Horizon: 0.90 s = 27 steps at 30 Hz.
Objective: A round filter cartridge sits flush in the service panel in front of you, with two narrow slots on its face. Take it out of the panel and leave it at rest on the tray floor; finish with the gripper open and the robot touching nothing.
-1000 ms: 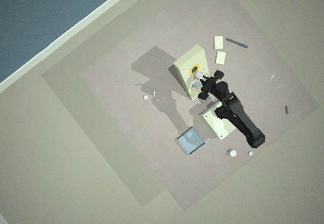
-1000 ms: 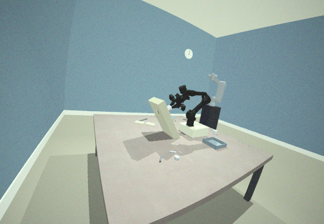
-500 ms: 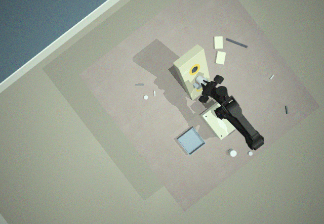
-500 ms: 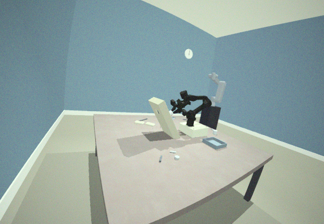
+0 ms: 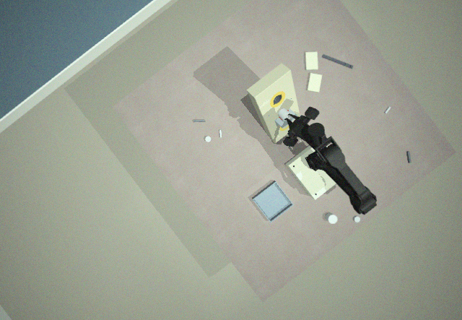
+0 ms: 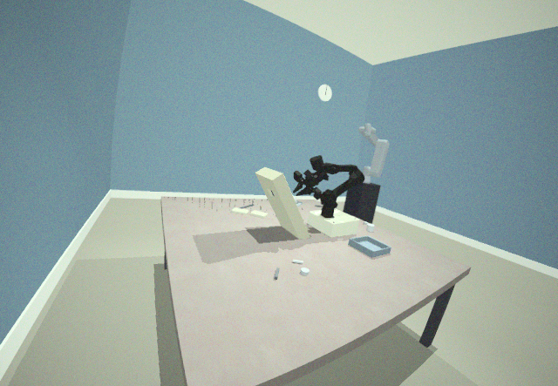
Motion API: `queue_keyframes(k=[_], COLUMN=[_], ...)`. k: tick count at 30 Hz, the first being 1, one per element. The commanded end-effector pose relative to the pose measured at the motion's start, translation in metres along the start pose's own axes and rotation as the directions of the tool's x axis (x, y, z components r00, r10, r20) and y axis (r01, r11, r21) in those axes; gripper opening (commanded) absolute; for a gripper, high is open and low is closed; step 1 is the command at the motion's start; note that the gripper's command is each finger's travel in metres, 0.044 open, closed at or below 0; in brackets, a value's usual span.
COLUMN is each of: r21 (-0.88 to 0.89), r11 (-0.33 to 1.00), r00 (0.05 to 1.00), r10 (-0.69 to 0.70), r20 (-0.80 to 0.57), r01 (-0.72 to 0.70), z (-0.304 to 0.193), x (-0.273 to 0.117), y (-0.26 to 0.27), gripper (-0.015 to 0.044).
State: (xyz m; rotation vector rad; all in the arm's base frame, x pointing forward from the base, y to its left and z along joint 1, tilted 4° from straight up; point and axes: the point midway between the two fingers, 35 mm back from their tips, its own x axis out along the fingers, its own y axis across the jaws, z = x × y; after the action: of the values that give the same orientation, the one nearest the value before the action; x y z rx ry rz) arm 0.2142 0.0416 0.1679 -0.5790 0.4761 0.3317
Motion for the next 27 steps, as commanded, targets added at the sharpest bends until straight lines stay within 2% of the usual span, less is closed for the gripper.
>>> queue_keyframes(k=[1, 9, 13, 21, 24, 27], r21=[0.006, 0.006, 0.006, 0.001, 0.000, 0.098], r11=[1.000, 1.000, 1.000, 1.000, 1.000, 0.995], r00=[1.000, 1.000, 1.000, 1.000, 0.999, 0.999], r10=[-0.009, -0.010, -0.010, -0.016, -0.017, 0.025], r20=[0.009, 0.011, 0.011, 0.026, 0.028, -0.043], r01=[0.009, 0.010, 0.010, 0.016, 0.017, -0.020], z=[-0.005, 0.055, 0.061, 0.106, 0.110, 0.092], x=[0.001, -0.009, -0.009, -0.052, -0.057, -0.045], y=[0.003, -0.034, -0.037, -0.064, -0.066, -0.056], gripper=[0.0098, 0.0098, 0.0098, 0.0308, 0.0386, 0.0308])
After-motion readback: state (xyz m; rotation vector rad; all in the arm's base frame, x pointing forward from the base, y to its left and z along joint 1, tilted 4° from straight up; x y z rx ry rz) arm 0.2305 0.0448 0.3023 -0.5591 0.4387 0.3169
